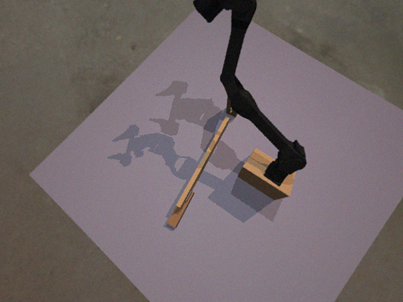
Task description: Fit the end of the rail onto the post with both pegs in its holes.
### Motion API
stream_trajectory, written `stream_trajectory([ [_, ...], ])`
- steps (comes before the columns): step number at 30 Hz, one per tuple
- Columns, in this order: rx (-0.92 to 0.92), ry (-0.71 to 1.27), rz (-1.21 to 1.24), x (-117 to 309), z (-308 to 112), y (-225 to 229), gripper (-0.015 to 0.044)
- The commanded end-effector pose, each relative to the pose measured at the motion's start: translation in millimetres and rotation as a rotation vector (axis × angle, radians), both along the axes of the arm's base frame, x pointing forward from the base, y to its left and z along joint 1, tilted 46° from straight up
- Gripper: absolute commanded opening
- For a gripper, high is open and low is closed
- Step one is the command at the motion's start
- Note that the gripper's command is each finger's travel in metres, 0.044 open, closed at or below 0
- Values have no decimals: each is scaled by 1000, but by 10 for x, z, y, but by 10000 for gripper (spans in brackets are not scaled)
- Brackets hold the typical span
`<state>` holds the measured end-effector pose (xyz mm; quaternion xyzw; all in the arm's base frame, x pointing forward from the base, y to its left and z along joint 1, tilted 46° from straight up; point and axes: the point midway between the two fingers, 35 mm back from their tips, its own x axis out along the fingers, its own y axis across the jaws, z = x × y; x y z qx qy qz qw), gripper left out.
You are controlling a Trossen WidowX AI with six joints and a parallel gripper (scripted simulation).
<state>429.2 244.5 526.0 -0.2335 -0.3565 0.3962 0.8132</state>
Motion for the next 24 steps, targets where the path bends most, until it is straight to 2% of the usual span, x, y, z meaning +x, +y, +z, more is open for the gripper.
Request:
stream_trajectory([
  [1,0,-4,0,-9,6,4,426],
  [6,-8,-134,15,-321,222,138,440],
  [16,27,-561,31,-1436,863,372,440],
  [24,154,-866,60,-2523,1302,337,440],
])
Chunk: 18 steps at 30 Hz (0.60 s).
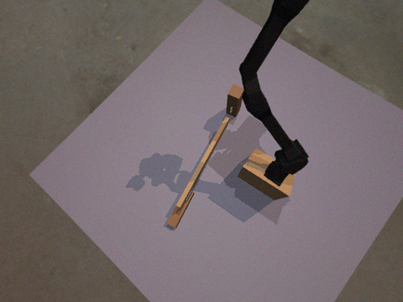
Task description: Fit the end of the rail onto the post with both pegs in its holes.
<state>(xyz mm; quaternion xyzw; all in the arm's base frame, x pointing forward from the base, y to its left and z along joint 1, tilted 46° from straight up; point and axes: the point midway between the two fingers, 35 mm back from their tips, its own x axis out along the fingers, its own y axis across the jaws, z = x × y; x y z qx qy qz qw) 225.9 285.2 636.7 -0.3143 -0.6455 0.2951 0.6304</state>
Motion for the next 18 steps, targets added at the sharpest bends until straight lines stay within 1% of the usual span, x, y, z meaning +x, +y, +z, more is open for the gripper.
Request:
stream_trajectory([
  [1,87,-173,26,-628,243,-98,440],
  [8,270,-417,63,-1574,534,-463,440],
  [13,456,-582,70,-2222,683,-933,440],
  [18,673,-713,49,-2725,752,-1511,440],
])
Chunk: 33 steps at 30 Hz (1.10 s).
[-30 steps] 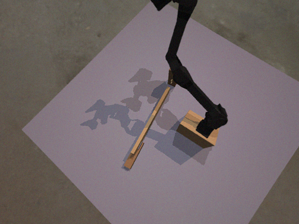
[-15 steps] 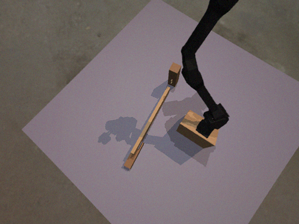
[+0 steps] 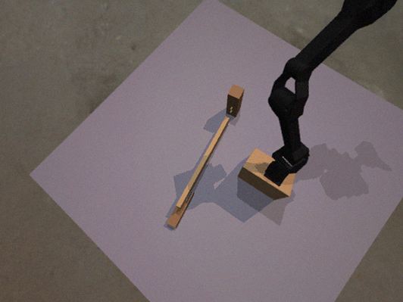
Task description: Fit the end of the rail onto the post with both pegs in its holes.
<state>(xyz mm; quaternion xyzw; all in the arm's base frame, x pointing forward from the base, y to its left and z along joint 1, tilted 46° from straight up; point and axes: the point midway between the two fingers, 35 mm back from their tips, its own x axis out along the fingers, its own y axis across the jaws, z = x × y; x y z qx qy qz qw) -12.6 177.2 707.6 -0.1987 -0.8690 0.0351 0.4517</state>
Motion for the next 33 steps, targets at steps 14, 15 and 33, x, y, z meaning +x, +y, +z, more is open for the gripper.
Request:
stream_trajectory([
  [14,910,-154,9,-826,-175,-2527,440],
  [15,966,-140,5,-799,-215,-2682,440],
  [33,1775,545,-247,849,-1449,-4693,440],
])
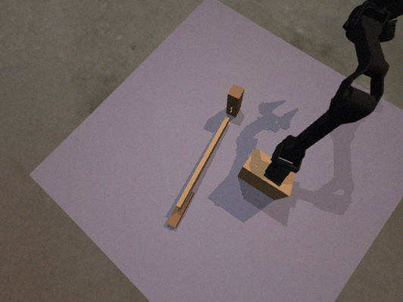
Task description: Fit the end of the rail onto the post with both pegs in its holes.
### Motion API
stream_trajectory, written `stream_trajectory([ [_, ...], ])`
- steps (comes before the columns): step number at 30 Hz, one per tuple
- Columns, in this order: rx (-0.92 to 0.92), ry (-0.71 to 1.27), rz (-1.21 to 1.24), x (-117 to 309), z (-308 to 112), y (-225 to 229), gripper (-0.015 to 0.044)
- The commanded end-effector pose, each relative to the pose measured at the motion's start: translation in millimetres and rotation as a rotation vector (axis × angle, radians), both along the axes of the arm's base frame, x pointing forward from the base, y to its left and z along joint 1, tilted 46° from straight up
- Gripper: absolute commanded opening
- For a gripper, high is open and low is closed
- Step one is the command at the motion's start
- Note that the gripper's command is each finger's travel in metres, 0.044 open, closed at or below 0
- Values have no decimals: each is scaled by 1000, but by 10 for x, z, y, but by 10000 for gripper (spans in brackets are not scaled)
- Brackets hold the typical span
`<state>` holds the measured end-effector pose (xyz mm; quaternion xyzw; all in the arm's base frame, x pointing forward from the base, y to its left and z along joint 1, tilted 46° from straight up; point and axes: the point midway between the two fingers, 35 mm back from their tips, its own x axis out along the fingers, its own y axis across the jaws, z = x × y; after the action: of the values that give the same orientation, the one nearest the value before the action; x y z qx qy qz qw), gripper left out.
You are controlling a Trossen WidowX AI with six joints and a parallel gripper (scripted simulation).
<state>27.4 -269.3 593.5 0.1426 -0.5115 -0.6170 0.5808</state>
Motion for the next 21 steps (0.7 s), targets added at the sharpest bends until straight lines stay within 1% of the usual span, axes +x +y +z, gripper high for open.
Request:
stream_trajectory([
  [1,169,218,71,583,-400,-277,440],
  [6,314,492,165,1271,-889,-408,440],
  [11,414,798,257,1927,-1420,-366,440],
  [16,467,1127,344,2515,-1981,-171,440],
  [21,468,1470,424,3014,-2556,153,440],
])
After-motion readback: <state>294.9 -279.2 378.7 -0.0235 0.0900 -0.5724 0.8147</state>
